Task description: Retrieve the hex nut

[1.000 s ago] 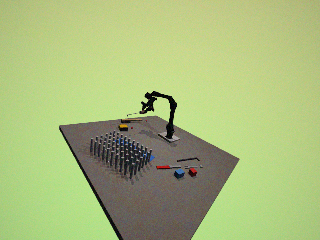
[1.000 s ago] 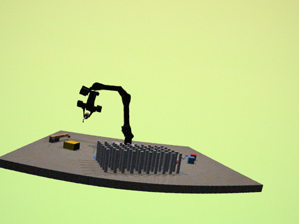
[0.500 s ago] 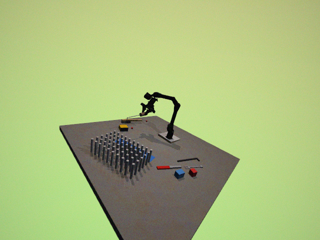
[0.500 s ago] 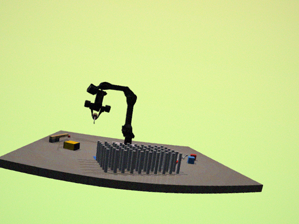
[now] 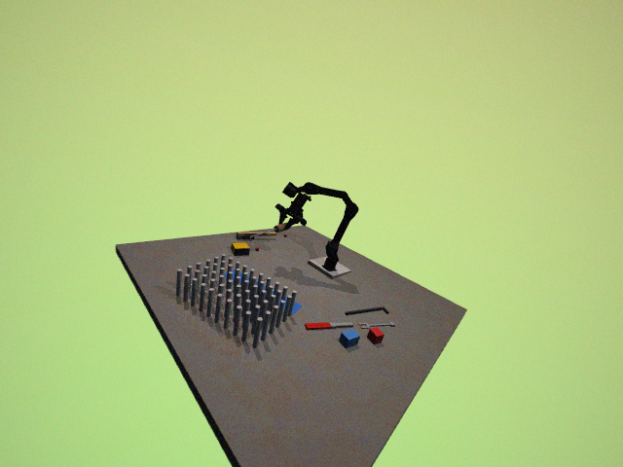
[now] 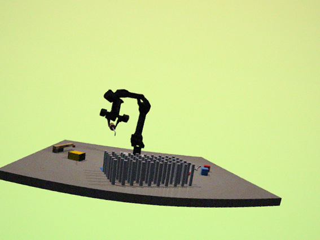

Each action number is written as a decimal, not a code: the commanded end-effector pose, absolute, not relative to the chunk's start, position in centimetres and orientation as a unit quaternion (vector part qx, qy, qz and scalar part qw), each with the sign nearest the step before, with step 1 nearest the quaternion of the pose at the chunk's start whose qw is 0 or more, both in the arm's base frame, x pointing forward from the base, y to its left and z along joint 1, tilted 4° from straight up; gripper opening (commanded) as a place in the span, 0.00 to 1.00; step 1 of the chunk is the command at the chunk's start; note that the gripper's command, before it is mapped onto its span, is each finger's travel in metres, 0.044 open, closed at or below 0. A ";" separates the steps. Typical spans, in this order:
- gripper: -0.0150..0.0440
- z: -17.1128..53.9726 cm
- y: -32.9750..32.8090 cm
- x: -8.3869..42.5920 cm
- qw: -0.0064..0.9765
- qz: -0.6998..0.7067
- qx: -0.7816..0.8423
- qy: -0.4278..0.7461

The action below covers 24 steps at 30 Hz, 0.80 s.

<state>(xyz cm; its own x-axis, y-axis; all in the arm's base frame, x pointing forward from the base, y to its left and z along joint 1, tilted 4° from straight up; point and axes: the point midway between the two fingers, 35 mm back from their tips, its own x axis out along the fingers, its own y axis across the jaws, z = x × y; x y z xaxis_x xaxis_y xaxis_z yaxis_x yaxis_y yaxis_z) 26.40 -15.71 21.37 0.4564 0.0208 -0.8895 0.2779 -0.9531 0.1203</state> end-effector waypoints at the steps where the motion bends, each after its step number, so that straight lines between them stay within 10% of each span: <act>1: 0.25 21.1 -13.5 26.8 0.128 -0.511 0.845 0.094; 24: 0.25 19.7 -2.9 26.7 0.147 -0.481 0.854 0.131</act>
